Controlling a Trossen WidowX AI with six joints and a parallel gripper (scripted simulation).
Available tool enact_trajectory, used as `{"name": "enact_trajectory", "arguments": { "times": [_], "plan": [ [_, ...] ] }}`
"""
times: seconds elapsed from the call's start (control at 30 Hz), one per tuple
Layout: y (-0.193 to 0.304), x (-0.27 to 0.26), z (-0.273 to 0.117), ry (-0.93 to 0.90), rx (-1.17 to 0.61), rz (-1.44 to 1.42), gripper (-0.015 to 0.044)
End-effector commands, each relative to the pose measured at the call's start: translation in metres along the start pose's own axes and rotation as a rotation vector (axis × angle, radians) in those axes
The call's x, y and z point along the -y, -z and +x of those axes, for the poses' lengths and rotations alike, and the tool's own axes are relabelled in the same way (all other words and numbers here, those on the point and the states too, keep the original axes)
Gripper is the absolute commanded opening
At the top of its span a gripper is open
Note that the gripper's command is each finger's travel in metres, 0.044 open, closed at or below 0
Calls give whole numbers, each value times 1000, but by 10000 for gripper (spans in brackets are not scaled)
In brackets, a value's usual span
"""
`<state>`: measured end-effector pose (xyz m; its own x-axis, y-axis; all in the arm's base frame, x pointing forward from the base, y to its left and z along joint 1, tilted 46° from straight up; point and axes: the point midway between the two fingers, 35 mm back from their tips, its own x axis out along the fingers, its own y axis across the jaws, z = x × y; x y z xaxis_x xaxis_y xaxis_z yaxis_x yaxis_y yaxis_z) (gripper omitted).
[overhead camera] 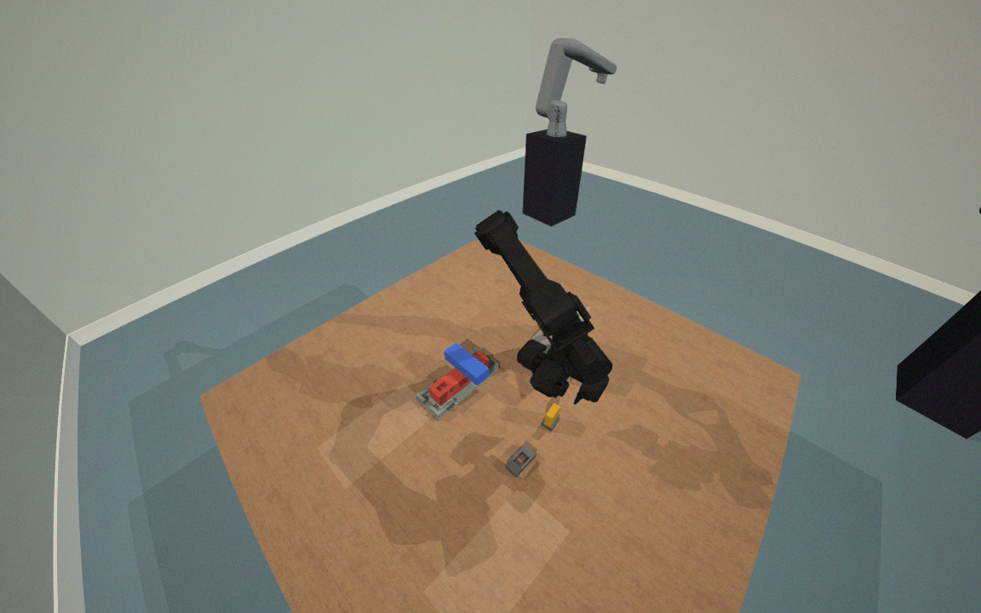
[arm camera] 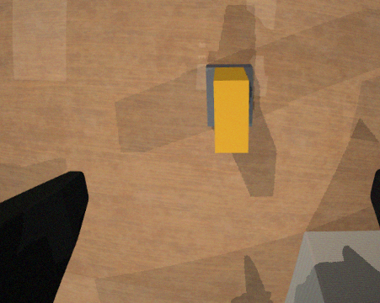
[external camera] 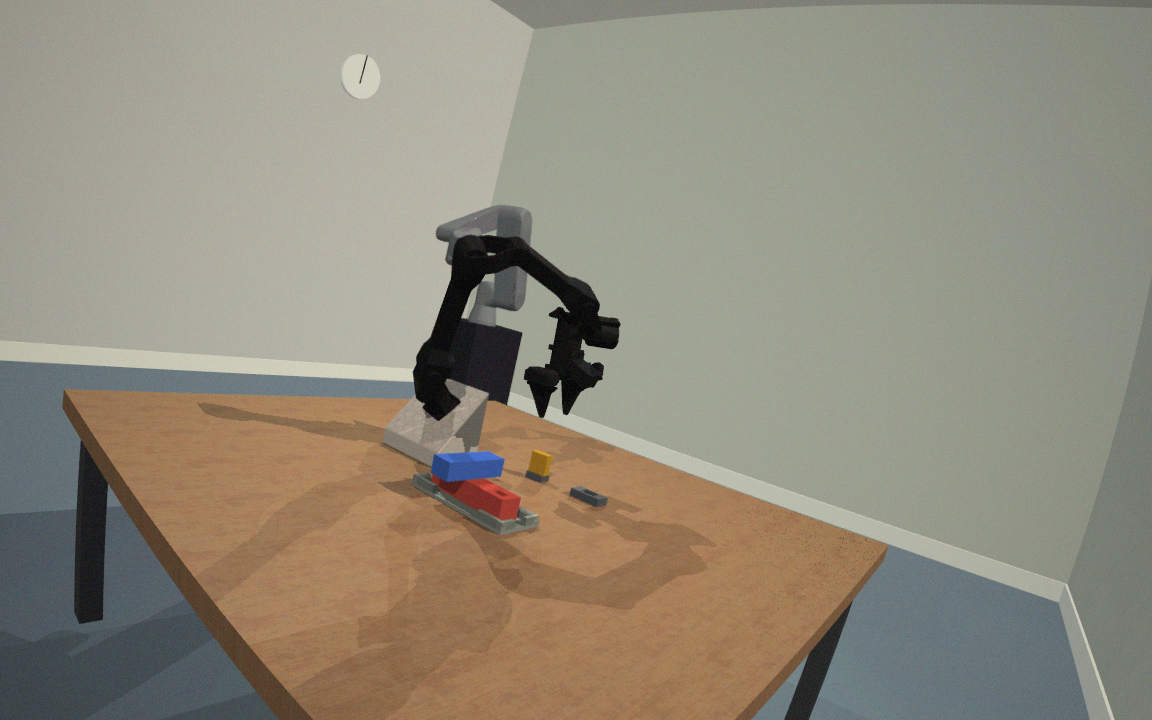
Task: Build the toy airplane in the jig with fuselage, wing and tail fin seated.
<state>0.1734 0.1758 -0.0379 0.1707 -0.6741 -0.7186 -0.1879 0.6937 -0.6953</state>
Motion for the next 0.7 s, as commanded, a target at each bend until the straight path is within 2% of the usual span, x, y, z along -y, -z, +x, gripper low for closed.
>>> {"name": "enact_trajectory", "arguments": {
  "times": [0.0,0.67],
  "plan": [
    [5,1,43,24,-17,-10,440],
    [5,3,75,25,-16,-9,440]
  ]
}}
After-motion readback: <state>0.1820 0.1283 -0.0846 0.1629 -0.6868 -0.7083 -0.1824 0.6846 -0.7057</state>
